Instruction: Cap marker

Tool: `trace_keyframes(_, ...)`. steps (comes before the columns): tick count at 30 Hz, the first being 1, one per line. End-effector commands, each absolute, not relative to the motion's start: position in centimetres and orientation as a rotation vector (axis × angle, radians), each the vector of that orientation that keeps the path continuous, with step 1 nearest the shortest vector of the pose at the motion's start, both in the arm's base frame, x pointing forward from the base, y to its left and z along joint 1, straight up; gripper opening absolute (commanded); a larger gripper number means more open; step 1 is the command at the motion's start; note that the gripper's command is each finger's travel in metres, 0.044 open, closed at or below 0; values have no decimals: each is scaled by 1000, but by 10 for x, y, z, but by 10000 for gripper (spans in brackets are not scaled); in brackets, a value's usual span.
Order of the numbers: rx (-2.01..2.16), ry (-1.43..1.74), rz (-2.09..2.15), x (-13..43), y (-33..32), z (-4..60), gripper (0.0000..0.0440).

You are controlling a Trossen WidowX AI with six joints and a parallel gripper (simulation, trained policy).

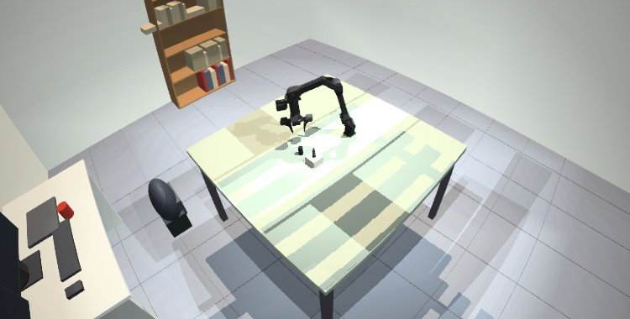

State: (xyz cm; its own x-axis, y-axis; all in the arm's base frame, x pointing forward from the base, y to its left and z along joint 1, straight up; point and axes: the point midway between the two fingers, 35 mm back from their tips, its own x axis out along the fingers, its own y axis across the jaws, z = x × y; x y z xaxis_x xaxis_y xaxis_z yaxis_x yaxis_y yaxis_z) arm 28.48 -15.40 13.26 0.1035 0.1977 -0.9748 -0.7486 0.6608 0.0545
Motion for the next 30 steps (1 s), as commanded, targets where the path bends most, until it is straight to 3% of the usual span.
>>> trace_keyframes(1,-554,1306,754,290,-156,131,313)
trace_keyframes(30,-736,1385,836,329,-140,120,299)
